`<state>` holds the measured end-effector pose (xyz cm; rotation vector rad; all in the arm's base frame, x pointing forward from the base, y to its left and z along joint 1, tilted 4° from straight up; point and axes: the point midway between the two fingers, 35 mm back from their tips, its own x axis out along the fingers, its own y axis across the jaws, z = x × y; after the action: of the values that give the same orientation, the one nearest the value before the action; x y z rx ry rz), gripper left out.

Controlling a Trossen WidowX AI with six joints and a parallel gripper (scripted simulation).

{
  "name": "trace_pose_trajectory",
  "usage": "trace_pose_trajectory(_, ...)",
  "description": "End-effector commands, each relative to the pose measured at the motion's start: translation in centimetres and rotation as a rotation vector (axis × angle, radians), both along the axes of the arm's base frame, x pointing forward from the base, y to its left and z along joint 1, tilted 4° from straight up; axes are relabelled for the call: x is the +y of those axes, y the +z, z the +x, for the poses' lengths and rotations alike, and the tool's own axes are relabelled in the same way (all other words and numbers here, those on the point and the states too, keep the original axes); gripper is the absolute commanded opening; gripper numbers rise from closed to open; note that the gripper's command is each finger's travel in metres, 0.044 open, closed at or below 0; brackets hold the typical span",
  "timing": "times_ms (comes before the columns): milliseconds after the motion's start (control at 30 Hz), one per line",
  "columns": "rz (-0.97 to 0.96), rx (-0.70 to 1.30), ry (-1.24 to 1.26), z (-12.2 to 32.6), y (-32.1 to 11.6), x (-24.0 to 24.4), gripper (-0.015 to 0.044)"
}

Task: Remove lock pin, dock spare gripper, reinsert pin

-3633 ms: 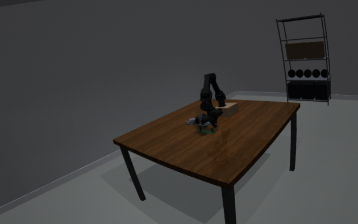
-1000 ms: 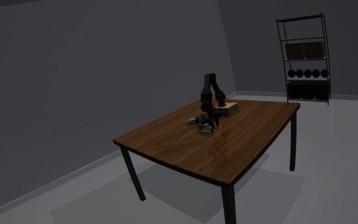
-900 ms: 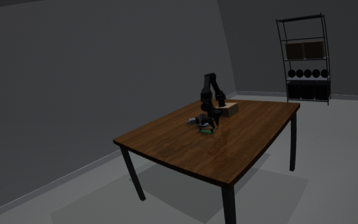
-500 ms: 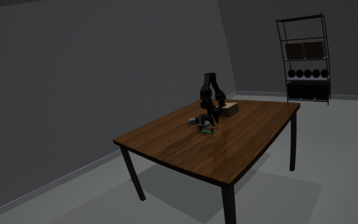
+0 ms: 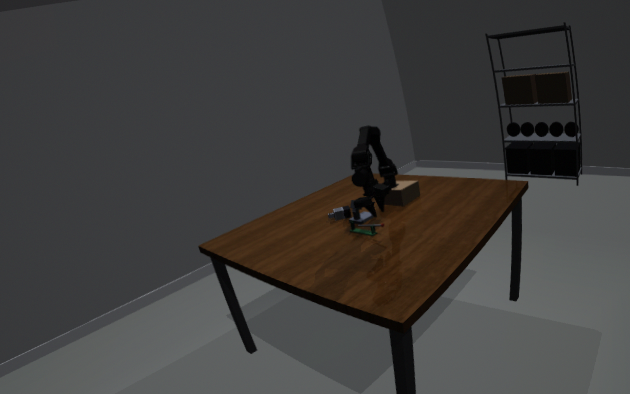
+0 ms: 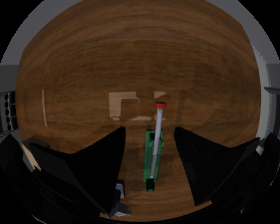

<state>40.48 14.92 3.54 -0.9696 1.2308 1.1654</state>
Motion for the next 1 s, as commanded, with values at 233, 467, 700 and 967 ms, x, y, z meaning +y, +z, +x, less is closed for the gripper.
trace_pose_trajectory(233, -0.031, -0.05, -0.006, 0.2, 5.0, -5.2, 0.018)
trace_pose_trajectory(467, -0.036, -0.057, -0.006, 0.1, 5.6, -6.0, 0.018)
trace_pose_trajectory(700, -0.036, -0.057, -0.006, 0.1, -0.9, -6.4, 0.018)
trace_pose_trajectory(967, -0.036, -0.057, -0.006, 0.1, -1.6, -6.4, 0.018)
